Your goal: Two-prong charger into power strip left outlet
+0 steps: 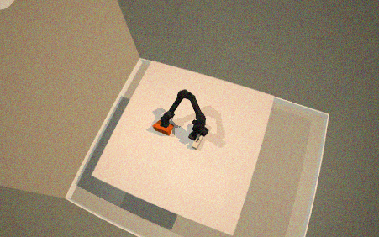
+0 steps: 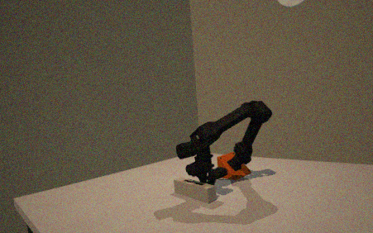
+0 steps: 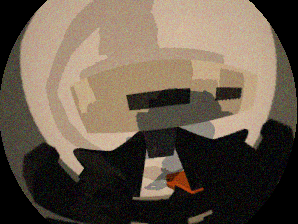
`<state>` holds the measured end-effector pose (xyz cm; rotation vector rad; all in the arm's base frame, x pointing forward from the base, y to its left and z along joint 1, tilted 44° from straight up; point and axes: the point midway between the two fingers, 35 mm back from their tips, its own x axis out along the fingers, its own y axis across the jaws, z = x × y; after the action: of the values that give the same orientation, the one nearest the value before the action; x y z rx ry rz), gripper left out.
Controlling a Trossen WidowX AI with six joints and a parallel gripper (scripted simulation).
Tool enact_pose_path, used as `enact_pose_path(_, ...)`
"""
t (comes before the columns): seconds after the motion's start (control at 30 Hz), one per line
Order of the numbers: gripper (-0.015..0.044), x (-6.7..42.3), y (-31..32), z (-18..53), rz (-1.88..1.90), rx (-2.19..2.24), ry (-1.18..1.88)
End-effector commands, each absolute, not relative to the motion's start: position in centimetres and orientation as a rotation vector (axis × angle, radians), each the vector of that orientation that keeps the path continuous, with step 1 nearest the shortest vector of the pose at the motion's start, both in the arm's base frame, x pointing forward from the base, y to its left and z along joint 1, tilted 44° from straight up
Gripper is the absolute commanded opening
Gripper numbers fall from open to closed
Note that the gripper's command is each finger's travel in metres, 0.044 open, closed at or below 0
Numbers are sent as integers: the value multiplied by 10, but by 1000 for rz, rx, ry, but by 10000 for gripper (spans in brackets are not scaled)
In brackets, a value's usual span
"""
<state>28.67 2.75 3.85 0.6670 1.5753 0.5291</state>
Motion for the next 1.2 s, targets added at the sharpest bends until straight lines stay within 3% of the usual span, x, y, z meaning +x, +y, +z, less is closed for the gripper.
enact_pose_path(0.0,0,291,28,39,534,664,1553)
enact_pose_path(0.97,0,287,28,38,528,663,1568)
enact_pose_path(1.17,157,287,28,38,528,663,1568)
